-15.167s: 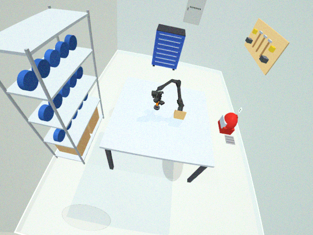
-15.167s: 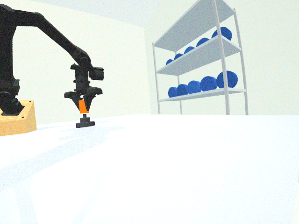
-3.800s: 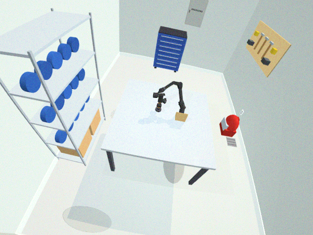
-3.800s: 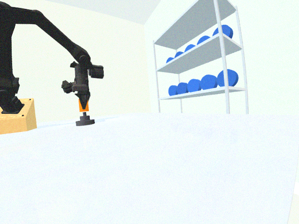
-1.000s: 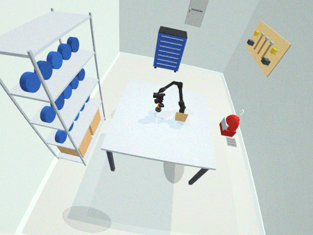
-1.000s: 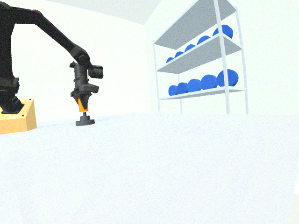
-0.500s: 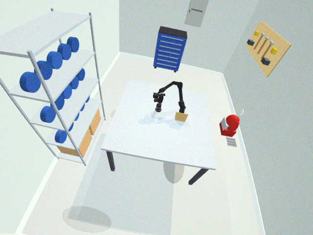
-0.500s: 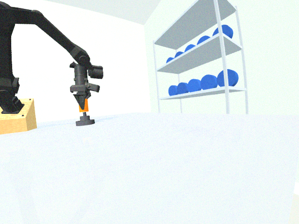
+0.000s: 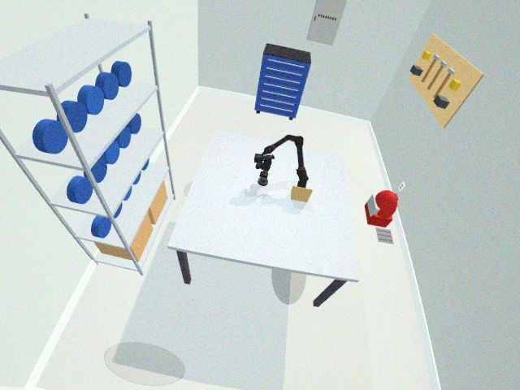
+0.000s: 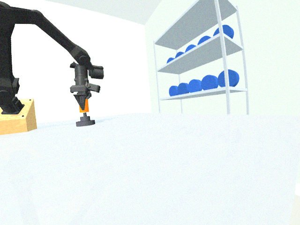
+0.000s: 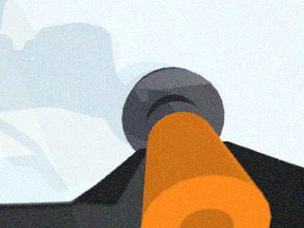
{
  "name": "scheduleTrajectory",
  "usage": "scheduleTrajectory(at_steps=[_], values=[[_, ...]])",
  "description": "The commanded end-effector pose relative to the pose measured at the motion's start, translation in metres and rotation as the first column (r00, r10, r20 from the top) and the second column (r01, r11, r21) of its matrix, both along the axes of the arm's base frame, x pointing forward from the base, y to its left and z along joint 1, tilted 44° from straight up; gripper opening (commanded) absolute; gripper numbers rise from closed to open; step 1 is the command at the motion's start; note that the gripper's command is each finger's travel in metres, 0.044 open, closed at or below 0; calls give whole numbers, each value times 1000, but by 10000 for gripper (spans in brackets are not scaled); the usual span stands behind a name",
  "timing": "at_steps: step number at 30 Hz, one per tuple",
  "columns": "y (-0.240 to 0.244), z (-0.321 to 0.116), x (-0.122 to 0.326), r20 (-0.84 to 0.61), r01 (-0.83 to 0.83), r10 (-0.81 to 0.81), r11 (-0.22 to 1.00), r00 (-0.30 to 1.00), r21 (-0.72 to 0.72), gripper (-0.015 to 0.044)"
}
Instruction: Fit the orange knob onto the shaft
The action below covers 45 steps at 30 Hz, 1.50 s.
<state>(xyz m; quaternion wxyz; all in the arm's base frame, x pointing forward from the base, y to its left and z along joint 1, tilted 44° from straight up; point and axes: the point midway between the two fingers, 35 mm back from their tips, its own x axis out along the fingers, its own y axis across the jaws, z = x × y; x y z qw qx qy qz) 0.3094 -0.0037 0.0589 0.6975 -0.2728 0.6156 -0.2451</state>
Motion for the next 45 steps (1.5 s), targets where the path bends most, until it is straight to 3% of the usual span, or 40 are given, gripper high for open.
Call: scheduleTrajectory(at_steps=[1, 26, 33, 45], values=[[0, 0, 0, 5, 1, -1, 1000, 1000, -2, 0], [2, 1, -1, 5, 1, -1, 1000, 1000, -2, 0], [1, 0, 0, 138, 143, -146, 989, 980, 33, 0], [-1, -2, 0, 145, 150, -154, 988, 977, 35, 0]])
